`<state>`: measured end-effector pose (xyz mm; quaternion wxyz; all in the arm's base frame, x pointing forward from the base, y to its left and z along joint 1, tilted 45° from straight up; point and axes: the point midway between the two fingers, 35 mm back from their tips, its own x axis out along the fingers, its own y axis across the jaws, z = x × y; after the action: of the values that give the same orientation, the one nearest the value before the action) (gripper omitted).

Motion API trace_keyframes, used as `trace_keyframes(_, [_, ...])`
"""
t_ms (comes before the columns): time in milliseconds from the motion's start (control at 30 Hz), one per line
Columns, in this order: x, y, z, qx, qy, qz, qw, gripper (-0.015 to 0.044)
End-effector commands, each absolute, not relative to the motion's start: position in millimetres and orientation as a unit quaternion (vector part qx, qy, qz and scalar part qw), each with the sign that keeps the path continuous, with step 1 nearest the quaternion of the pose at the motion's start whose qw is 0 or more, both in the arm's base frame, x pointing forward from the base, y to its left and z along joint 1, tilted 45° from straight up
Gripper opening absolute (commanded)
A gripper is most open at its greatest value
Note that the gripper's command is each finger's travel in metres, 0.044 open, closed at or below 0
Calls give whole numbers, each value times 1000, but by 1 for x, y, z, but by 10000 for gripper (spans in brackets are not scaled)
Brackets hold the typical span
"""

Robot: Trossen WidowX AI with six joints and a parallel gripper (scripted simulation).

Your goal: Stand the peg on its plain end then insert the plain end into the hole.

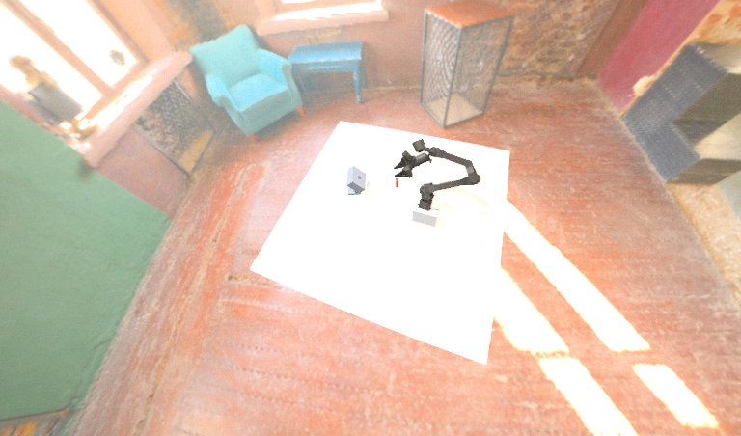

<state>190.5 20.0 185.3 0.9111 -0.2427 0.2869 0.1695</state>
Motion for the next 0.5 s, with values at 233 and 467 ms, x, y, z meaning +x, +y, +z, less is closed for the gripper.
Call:
trace_keyframes(233, [192, 13, 163, -196, 435, 127, 869, 440])
trace_keyframes(467, [190, 6, 153, -199, 528, 77, 822, 440])
